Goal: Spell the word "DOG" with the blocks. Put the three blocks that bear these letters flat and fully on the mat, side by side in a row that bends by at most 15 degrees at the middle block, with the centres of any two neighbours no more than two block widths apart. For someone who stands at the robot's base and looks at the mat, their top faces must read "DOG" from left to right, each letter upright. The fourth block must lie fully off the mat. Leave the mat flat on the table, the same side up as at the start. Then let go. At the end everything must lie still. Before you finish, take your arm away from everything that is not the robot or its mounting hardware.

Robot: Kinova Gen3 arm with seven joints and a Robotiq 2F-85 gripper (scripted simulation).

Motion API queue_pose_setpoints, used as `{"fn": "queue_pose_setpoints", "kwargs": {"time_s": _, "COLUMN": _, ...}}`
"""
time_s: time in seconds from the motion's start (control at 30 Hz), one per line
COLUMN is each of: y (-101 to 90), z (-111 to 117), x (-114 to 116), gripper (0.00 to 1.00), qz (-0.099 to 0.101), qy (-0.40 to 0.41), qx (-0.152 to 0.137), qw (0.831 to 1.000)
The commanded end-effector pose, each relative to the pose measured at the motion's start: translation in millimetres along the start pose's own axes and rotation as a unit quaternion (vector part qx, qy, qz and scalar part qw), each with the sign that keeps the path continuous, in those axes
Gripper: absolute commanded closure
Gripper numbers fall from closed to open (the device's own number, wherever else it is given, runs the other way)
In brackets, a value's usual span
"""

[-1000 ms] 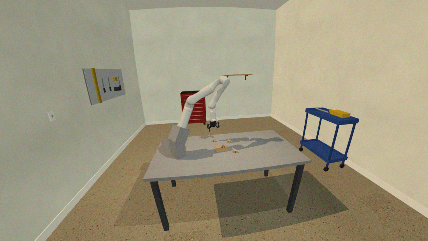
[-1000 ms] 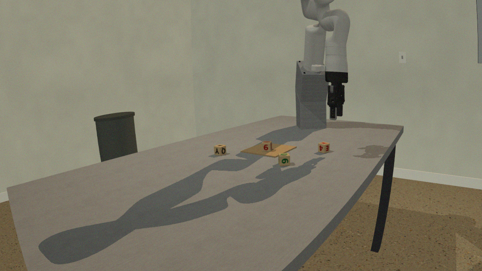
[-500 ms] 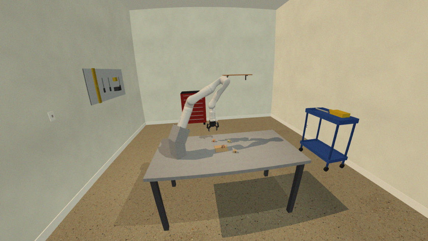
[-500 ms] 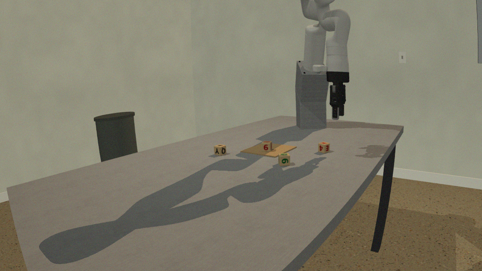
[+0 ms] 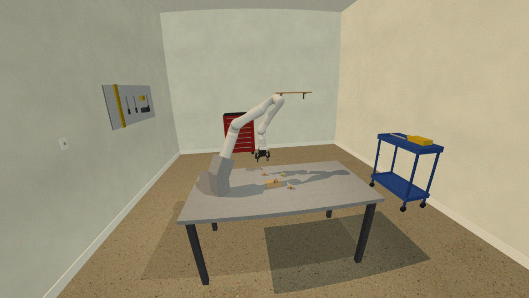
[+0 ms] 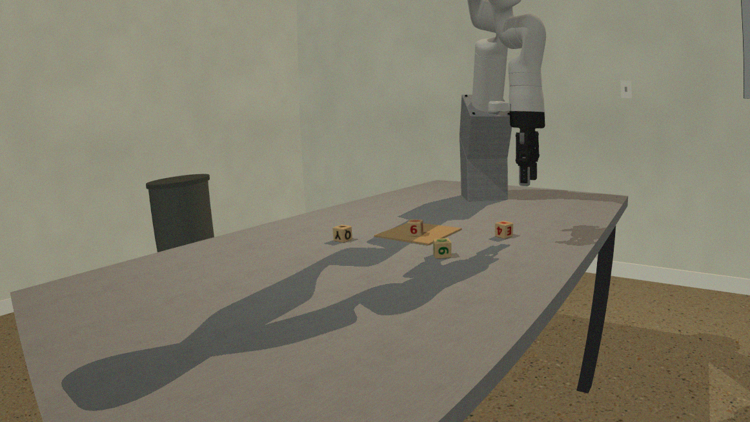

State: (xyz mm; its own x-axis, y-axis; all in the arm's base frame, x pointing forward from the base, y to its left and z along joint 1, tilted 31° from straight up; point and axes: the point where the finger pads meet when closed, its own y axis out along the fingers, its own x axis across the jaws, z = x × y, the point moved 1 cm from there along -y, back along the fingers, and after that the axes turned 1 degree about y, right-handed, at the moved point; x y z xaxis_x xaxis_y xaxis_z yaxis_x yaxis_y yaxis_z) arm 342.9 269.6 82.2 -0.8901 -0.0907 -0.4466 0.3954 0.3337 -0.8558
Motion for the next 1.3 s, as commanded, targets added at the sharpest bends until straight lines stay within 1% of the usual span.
{"fn": "queue_pose_setpoints", "kwargs": {"time_s": 0.0, "y": -0.4, "z": 0.5, "x": 0.0, "gripper": 0.0, "qz": 0.002, "qy": 0.002, "qx": -0.001, "qw": 1.0}}
{"fn": "queue_pose_setpoints", "kwargs": {"time_s": 1.27, "y": -1.0, "z": -2.4, "x": 2.9, "gripper": 0.0, "qz": 0.001, "qy": -0.004, "qx": -0.005, "qw": 1.0}}
